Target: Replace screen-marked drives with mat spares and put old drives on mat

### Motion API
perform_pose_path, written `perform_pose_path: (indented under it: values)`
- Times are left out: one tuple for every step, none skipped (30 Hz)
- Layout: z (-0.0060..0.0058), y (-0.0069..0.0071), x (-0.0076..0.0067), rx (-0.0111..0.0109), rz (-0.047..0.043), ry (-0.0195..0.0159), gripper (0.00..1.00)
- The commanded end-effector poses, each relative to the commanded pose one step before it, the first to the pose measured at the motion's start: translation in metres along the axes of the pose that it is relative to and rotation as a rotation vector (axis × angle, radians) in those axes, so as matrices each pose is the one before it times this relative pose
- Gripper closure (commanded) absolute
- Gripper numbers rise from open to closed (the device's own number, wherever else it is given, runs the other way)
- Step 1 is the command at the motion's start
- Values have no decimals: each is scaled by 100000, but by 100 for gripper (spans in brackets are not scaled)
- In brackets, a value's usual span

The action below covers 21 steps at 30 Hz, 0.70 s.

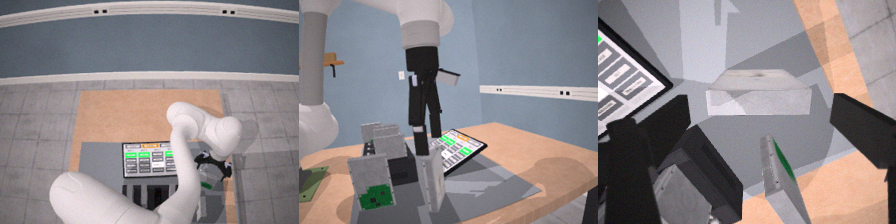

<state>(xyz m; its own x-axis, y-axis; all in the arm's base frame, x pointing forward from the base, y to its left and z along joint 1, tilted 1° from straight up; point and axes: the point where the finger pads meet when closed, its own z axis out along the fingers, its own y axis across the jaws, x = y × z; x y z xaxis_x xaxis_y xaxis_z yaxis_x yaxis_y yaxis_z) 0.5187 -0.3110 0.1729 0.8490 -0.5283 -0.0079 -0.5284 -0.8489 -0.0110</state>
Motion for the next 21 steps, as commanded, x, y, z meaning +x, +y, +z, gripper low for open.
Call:
perform_pose_path:
  values:
    - [557,-16,36,37,-3,120,11]
    - [186,0,0,0,0,0,11]
    - [196,0,0,0,0,0,11]
    - [206,0,0,0,0,0,11]
    - [0,0,0,0,0,0,11]
    - [0,0,0,0,0,0,11]
    - [215,0,0,0,0,0,11]
    - [224,0,0,0,0,0,11]
    - [231,0,0,0,0,0,11]
    - [237,0,0,0,0,0,11]
    - [243,0,0,0,0,0,11]
    - [247,0,0,0,0,0,11]
    - [251,0,0,0,0,0,11]
    - [253,0,0,0,0,0,11]
    - [254,0,0,0,0,0,11]
    - [253,0,0,0,0,0,11]
    - [252,0,0,0,0,0,11]
    - [250,0,0,0,0,0,11]
    - [247,0,0,0,0,0,11]
    - [242,0,0,0,0,0,11]
    - [236,0,0,0,0,0,11]
